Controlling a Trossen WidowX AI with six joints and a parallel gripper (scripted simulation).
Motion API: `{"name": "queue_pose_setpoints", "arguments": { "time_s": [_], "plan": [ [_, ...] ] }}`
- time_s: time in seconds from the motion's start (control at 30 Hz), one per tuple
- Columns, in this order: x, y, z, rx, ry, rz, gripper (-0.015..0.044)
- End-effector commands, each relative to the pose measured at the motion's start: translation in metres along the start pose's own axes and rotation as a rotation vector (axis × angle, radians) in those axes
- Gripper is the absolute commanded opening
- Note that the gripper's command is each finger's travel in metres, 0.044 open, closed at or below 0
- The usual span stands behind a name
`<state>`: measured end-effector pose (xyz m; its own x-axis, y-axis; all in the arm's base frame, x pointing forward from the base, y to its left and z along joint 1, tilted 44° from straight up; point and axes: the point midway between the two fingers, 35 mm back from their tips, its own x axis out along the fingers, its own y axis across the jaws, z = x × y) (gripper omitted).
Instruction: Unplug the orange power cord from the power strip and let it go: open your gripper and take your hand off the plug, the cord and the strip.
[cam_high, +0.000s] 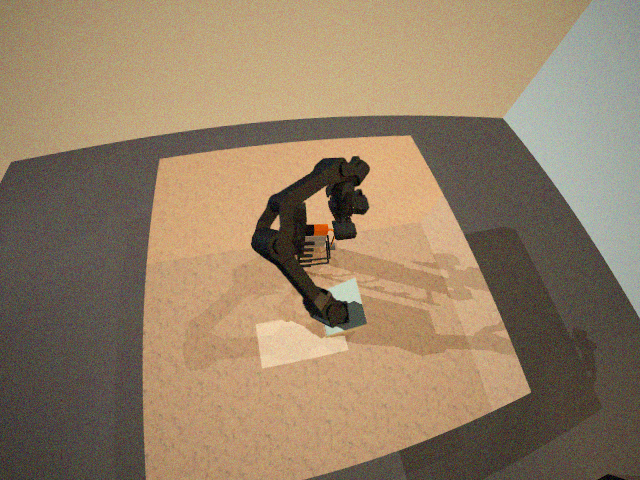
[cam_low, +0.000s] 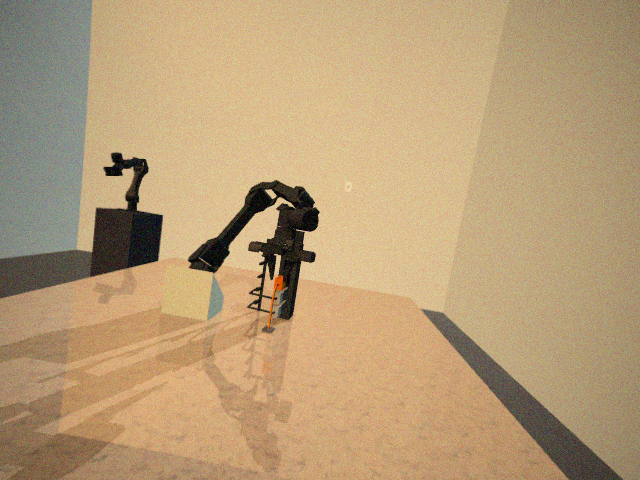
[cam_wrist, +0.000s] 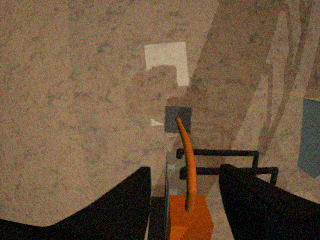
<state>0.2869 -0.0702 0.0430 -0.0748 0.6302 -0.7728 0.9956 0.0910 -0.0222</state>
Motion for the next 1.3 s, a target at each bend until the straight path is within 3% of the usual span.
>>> {"name": "queue_pose_setpoints", "arguments": {
  "time_s": [0.0,1.27],
  "plan": [
    [0.002,-0.008,-0.004,0.062,0.074,0.006,0.016],
    [0.0,-0.005,-0.044,0.062,0.077,0.005,0.016]
  ]
}}
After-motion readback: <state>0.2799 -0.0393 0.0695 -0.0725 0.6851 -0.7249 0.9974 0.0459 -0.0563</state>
